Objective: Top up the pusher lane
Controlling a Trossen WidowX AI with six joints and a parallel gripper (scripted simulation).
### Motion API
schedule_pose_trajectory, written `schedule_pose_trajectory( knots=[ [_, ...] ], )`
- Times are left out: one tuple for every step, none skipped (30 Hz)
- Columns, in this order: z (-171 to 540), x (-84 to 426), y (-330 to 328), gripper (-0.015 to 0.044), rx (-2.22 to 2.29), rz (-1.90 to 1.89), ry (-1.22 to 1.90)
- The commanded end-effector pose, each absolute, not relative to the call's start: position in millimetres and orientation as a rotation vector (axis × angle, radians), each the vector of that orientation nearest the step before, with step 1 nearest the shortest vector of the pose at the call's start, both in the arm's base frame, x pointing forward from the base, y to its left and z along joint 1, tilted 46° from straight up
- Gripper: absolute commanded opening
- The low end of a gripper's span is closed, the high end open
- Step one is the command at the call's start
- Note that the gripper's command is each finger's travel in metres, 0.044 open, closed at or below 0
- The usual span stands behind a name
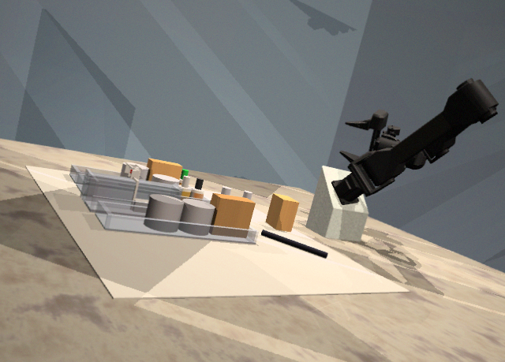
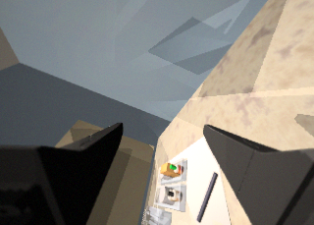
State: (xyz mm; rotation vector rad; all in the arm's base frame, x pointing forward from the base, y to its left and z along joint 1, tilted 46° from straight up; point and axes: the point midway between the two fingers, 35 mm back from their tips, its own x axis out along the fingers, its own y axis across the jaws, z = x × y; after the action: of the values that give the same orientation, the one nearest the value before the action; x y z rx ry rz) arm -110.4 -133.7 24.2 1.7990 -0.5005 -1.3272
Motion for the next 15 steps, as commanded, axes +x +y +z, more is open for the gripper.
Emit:
schedule_pose_trajectory(
  knots=[
    [24.1,-109.7,-133.9,0.0426,1.804,-1.326,-0.494],
    [23.9,-107.4,-134.7,0.0440,1.818,-1.321,-0.474],
    [23.6,-103.6,-135.9,0.0440,1.841,-1.314,-0.441],
    [23.8,-99.1,-140.1,0.0440,1.849,-1.288,-0.386],
    [24.3,-94.9,-145.4,0.0440,1.842,-1.255,-0.330],
    [24.8,-90.4,-150.7,0.0440,1.835,-1.222,-0.275],
    [25.3,-85.7,-155.8,0.0440,1.825,-1.188,-0.221],
    [25.8,-80.6,-160.9,0.0440,1.815,-1.153,-0.168],
    [26.2,-75.2,-165.9,0.0440,1.804,-1.118,-0.115],
    [26.7,-69.6,-170.6,0.0440,1.792,-1.083,-0.063],
    [27.0,-63.4,-175.3,0.0440,1.778,-1.047,-0.013],
    [27.4,-56.9,-179.8,0.0440,1.764,-1.011,0.037],
    [27.7,-50.2,-184.0,0.0440,1.749,-0.974,0.086],
    [28.1,-43.1,-188.0,0.0440,1.733,-0.937,0.135],
    [28.4,-35.8,-191.7,0.0440,1.716,-0.900,0.182]
  ],
)
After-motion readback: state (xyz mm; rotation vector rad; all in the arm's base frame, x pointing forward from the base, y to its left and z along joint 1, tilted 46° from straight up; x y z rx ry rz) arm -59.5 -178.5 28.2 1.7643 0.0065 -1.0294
